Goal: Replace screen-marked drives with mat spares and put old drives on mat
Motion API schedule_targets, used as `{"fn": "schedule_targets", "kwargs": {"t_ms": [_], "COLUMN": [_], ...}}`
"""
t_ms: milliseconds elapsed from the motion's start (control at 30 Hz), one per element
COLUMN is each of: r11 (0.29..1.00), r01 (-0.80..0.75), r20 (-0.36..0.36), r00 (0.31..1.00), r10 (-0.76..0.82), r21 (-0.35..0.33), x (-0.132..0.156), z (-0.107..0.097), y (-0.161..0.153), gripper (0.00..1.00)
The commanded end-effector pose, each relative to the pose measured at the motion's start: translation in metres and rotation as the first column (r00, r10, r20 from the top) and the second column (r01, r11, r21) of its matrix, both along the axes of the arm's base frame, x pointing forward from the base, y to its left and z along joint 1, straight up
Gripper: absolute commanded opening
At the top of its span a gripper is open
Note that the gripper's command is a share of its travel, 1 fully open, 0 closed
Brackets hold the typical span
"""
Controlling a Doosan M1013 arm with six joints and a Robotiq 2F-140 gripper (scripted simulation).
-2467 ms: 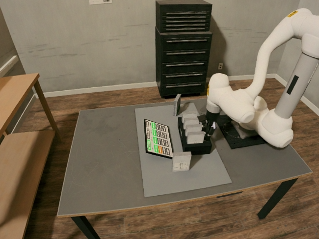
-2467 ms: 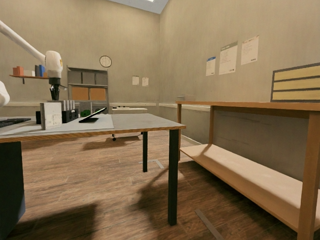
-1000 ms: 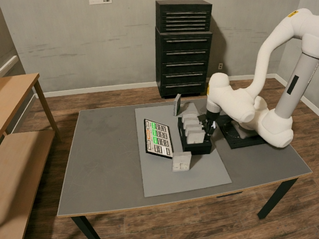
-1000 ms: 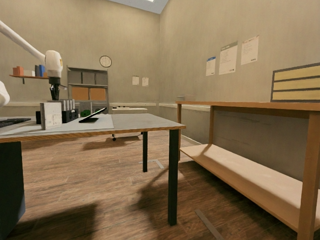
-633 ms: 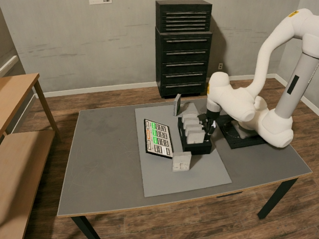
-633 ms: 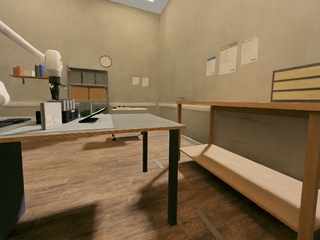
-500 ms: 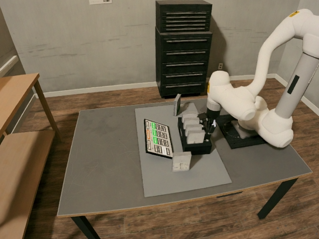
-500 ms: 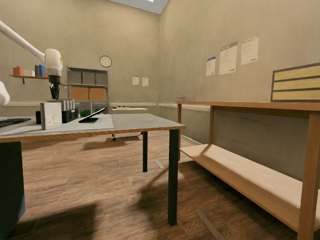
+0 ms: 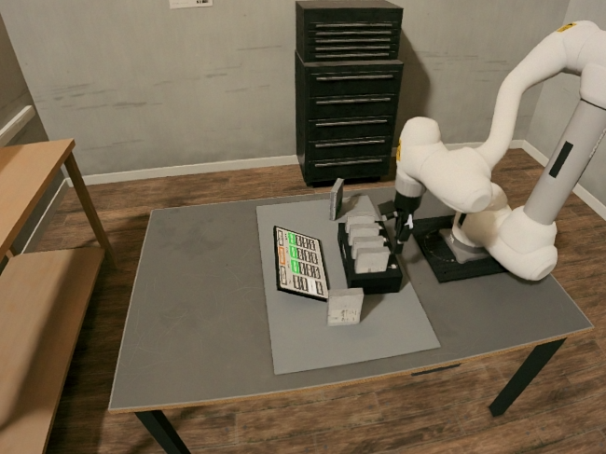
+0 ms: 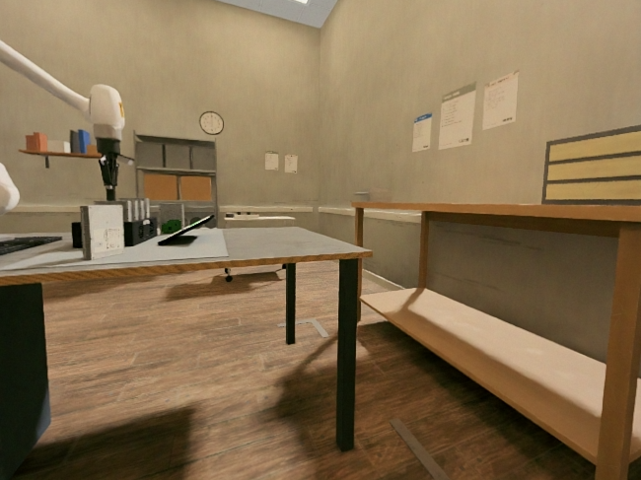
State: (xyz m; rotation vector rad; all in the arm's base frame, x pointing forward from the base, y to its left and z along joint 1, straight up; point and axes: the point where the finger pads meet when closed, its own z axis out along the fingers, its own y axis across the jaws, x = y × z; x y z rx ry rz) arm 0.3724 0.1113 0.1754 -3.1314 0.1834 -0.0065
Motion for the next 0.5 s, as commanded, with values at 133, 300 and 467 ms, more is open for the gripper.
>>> {"fn": "schedule_targets", "kwargs": {"t_ms": [133,300,467], "r11": [1.000,1.000,1.000], "r01": [0.000,0.000,0.000], "r20": [0.000,0.000,0.000], "r00": [1.000,1.000,1.000], "r10": [0.000,0.000,0.000], "r21": [0.001,0.001,0.001], "x": [0.000,0.000,0.000], "z": [0.021,0.035,0.042], "y": [0.000,0.000,0.000], "gripper": [0.10,0.10,0.10]}}
